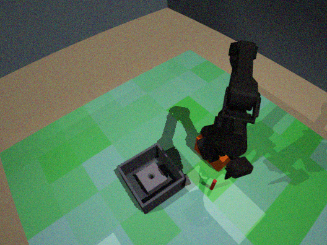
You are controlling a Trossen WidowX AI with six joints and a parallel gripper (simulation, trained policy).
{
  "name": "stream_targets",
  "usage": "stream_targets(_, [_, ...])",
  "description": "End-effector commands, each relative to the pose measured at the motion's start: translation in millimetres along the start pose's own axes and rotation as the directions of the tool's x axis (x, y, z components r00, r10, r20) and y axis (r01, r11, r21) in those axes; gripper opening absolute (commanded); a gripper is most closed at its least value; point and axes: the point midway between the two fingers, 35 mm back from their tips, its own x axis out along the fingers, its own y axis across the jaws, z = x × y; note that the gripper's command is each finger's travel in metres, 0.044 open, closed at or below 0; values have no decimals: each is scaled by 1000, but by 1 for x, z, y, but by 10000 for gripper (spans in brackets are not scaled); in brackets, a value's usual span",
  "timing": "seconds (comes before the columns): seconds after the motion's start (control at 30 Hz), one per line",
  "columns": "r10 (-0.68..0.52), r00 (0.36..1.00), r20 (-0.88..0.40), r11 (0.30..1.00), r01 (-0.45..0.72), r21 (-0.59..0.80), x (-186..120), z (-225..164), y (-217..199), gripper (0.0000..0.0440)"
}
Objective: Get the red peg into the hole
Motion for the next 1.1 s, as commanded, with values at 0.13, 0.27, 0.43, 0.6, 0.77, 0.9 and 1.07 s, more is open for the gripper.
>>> stream_targets(0.13, [-181,975,-132,969,200,146,33,-13,-17,440])
stream_targets(0.27, [-252,950,-184,939,286,191,48,-18,-22,440])
stream_targets(0.43, [-320,918,-236,900,372,227,65,-24,-26,440])
stream_targets(0.6, [-364,890,-273,867,431,249,81,-29,-27,440])
stream_targets(0.77, [-391,872,-295,844,468,262,98,-31,-27,440])
stream_targets(0.9, [-403,864,-302,833,483,270,111,-33,-26,440])
stream_targets(1.07, [-411,860,-303,825,492,279,127,-34,-26,440])
